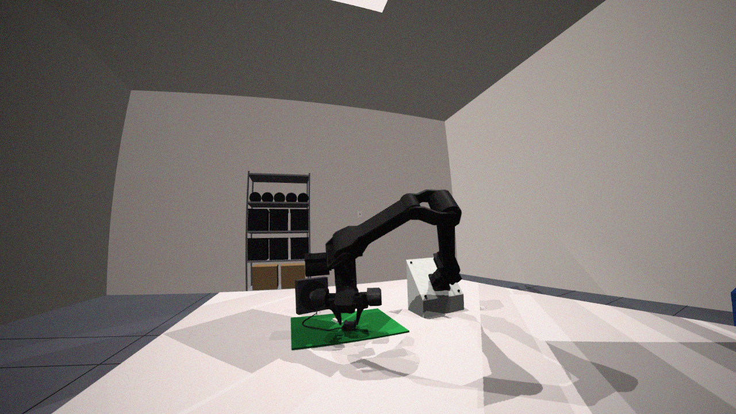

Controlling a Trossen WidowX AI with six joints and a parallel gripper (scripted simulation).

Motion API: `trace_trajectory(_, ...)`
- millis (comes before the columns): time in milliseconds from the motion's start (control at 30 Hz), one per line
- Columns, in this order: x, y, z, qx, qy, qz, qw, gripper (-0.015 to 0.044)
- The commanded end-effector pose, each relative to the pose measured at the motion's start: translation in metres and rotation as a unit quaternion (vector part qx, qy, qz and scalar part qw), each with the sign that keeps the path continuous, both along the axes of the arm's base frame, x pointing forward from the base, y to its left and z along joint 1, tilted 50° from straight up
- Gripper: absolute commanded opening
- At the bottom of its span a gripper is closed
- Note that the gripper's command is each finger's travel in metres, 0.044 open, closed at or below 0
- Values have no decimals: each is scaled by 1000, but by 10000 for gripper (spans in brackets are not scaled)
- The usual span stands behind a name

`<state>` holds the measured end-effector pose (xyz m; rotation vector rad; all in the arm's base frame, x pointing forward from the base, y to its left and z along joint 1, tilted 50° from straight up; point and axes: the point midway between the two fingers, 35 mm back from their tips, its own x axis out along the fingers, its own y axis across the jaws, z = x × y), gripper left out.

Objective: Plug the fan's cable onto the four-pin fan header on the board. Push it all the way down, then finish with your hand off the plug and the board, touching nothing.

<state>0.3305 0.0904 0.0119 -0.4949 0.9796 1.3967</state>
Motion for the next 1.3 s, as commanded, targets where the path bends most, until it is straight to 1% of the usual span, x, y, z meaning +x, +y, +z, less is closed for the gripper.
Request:
trace_trajectory(0,-1,6,-5,3,3,-2,1000,210)
trace_trajectory(167,-2,8,-6,3,3,-2,1000,210)
trace_trajectory(333,-1,6,-5,0,1,1,1000,79)
trace_trajectory(633,-1,6,-5,0,1,1,1000,19)
trace_trajectory(667,-1,6,-5,0,1,1,1000,0)
trace_trajectory(1267,1,-36,31,0,3,-1,1000,0)
